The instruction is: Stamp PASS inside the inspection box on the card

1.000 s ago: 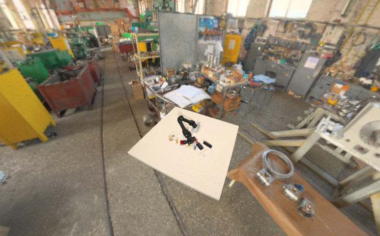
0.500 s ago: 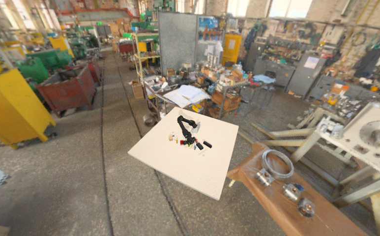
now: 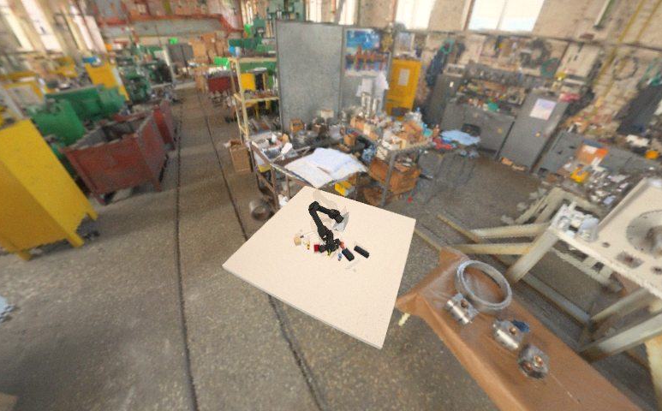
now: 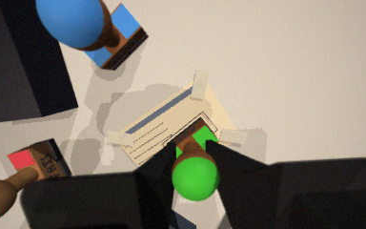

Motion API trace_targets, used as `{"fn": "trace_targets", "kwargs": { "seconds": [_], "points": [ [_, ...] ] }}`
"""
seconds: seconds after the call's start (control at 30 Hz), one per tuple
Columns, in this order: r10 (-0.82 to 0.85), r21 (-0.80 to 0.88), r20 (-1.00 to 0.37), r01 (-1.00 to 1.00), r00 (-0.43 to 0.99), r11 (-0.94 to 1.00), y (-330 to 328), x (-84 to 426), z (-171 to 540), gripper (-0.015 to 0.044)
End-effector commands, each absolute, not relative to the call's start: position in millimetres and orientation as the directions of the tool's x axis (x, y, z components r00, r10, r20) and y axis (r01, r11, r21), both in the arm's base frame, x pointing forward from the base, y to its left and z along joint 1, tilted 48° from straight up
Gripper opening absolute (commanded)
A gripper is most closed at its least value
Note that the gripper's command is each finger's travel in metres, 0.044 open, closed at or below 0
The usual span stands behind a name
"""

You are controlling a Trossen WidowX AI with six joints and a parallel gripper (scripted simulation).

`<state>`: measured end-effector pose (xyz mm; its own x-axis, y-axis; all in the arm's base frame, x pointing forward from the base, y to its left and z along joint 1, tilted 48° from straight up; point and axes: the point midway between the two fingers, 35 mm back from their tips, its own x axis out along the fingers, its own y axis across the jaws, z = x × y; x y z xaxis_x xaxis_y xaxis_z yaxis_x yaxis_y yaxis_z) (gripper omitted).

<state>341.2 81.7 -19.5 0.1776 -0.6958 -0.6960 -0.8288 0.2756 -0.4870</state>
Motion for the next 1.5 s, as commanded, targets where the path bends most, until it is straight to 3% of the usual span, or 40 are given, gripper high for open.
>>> {"fn": "trace_targets", "kwargs": {
  "seconds": [0.0,1.47],
  "points": [
    [-0.698,-0.487,-0.693,-0.83,0.179,0.271,80.4,341.2,-19.9,0.0],
    [-0.698,-0.487,-0.693,-0.83,0.179,0.271,76.5,342.2,-23.5,0.0]
  ]
}}
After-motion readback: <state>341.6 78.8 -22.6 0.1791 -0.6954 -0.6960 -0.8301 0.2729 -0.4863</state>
